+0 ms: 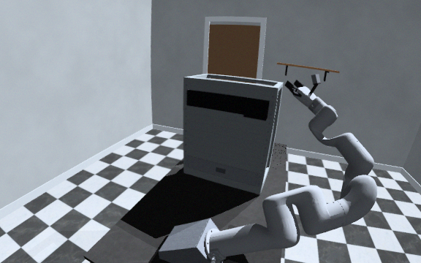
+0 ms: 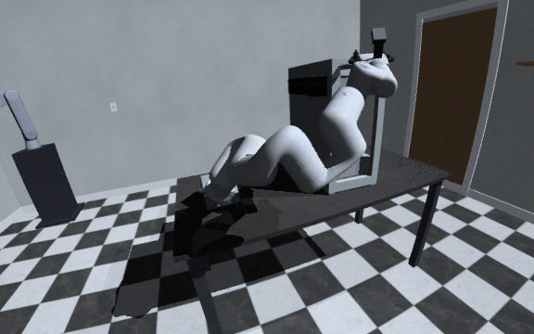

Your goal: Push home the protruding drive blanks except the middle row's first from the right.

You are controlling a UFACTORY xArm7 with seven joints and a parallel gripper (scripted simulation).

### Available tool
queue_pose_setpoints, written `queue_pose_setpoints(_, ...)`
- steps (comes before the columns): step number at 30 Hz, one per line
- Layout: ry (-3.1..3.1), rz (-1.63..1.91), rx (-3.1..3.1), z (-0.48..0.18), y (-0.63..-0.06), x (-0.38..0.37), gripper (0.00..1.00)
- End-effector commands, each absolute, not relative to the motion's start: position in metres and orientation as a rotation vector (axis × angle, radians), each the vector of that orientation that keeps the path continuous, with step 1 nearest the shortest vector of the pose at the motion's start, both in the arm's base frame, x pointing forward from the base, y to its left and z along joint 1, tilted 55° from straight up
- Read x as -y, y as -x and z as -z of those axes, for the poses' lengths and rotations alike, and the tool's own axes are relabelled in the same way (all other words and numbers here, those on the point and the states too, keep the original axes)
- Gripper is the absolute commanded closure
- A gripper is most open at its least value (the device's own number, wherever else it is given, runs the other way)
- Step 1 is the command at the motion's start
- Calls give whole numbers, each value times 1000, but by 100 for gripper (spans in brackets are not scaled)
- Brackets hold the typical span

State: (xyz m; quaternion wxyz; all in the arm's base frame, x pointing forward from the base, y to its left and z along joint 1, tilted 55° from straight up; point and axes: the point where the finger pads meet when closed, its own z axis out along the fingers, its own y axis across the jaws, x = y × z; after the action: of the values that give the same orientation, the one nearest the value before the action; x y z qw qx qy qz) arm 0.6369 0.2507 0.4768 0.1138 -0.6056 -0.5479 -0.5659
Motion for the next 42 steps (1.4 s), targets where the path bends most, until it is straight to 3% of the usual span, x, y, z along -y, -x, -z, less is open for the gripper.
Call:
queue_pose_setpoints(1, 1734, 1585, 1709, -478, -602, -283, 0)
queue_pose_setpoints(24, 1684, 1213, 2125, -429, -482, -378, 0)
queue_pose_setpoints(42, 1739, 884, 2453, -359, -401, -407, 0)
